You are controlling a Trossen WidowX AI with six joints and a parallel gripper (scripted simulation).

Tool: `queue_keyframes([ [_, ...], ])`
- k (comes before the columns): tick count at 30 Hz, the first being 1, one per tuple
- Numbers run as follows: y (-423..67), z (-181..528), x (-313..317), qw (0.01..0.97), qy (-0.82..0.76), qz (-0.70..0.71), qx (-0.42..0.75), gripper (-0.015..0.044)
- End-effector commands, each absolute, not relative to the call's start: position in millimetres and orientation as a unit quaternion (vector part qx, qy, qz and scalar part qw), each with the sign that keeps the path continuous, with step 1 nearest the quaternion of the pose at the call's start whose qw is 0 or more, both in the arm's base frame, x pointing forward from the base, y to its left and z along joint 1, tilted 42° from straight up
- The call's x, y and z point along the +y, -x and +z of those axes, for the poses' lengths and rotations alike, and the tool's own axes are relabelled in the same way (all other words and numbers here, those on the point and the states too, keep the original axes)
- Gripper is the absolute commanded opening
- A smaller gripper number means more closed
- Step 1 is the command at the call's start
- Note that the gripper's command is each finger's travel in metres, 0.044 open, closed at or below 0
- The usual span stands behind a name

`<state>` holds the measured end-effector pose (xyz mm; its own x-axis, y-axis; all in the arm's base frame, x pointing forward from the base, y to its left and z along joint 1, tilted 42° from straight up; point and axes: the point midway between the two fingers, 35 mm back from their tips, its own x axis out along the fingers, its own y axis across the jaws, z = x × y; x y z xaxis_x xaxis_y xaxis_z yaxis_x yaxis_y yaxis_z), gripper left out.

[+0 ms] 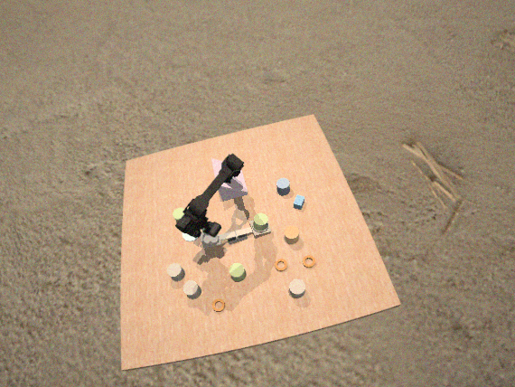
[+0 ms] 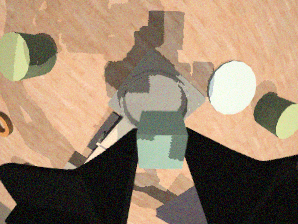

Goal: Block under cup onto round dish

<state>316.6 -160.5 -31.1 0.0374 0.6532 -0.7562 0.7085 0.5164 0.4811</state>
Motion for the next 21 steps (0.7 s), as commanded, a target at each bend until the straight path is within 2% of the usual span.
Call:
queue_keyframes([
  [1, -314.9, -11.4, -176.4, 0.53, -0.488, -0.027, 0.693, 0.0],
  [7, -309.9, -18.1, -181.6, 0.53, -0.488, -0.027, 0.693, 0.0],
  [17, -227.7, -144.2, -197.6, 0.531, -0.486, -0.03, 0.694, 0.0],
  [21, -215.1, -158.8, -195.3, 0.531, -0.486, -0.03, 0.694, 0.0],
])
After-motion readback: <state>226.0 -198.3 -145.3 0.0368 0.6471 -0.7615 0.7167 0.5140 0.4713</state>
